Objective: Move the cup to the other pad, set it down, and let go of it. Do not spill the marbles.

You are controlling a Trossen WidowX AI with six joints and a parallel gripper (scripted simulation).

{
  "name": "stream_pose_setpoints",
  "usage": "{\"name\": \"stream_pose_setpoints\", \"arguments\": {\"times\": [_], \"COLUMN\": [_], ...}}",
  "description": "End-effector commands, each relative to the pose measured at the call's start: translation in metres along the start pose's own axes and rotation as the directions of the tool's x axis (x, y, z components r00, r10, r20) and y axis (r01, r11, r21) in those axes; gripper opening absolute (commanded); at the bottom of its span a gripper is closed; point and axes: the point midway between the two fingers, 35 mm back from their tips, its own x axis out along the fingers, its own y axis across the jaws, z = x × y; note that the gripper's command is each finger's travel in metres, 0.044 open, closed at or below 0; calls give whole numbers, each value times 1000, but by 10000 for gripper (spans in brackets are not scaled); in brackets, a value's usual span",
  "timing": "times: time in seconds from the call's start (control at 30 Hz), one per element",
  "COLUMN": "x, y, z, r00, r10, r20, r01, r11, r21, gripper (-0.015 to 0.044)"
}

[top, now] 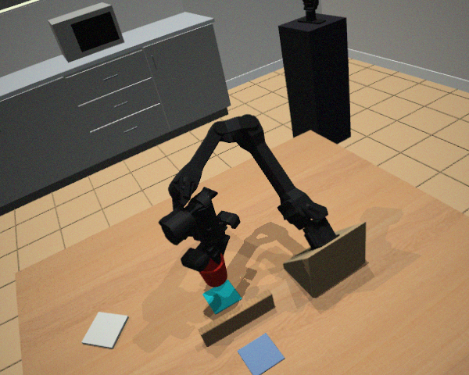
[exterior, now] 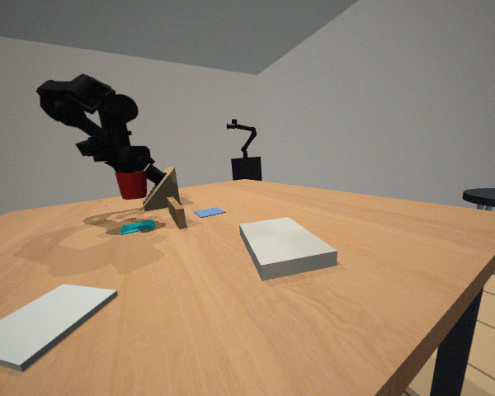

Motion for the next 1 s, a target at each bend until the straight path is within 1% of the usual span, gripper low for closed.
{"name": "stream_pose_setpoints", "arguments": {"times": [0.0,0.97], "x": [1,38], "y": [-5,-3], "z": [5,6], "r00": [1000,1000], "r10": [-5,-4], "r20": [5,5], "r01": [5,4], "r11": [1000,1000], "r21": [-6,-5], "gripper": [0,0]}}
